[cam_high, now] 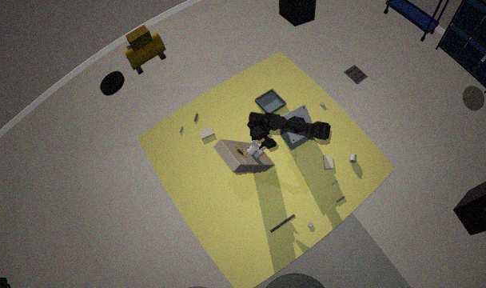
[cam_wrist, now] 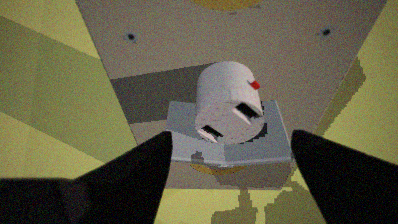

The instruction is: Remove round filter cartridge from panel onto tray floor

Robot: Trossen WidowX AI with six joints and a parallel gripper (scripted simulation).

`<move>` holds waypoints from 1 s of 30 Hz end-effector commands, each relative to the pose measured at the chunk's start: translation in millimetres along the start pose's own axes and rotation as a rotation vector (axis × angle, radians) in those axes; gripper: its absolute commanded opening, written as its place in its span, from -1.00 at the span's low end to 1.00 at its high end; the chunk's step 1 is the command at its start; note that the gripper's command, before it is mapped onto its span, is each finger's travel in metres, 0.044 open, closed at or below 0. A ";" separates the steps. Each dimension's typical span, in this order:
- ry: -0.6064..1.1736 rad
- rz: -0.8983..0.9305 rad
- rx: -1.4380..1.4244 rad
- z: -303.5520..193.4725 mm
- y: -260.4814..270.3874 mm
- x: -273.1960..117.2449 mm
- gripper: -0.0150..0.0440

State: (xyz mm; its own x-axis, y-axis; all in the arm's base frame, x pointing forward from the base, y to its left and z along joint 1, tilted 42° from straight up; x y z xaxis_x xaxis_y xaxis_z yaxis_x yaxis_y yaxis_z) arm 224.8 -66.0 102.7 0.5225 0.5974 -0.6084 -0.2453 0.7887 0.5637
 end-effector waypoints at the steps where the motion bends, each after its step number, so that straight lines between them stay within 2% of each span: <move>1: 0.009 -0.003 0.010 -1.2 -1.2 7.1 0.54; 26: 0.004 0.001 0.010 -1.5 0.7 45.3 0.54; 30: 0.003 0.005 0.005 -0.9 1.2 41.6 0.45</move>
State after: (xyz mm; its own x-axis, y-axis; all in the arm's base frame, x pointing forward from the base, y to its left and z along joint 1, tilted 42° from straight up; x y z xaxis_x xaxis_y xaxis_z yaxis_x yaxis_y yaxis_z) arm 245.6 -39.8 77.0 0.5185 0.6016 -0.6077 -0.2410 0.7847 0.5712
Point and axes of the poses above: the point midway between the two fingers, 35 mm back from their tips, its own x axis out along the fingers, its own y axis across the jaws, z = x × y, the point moved 5 cm from there along -x, back along the fingers, and after that the axes turned 10 degrees about -x, right-handed, at the moved point
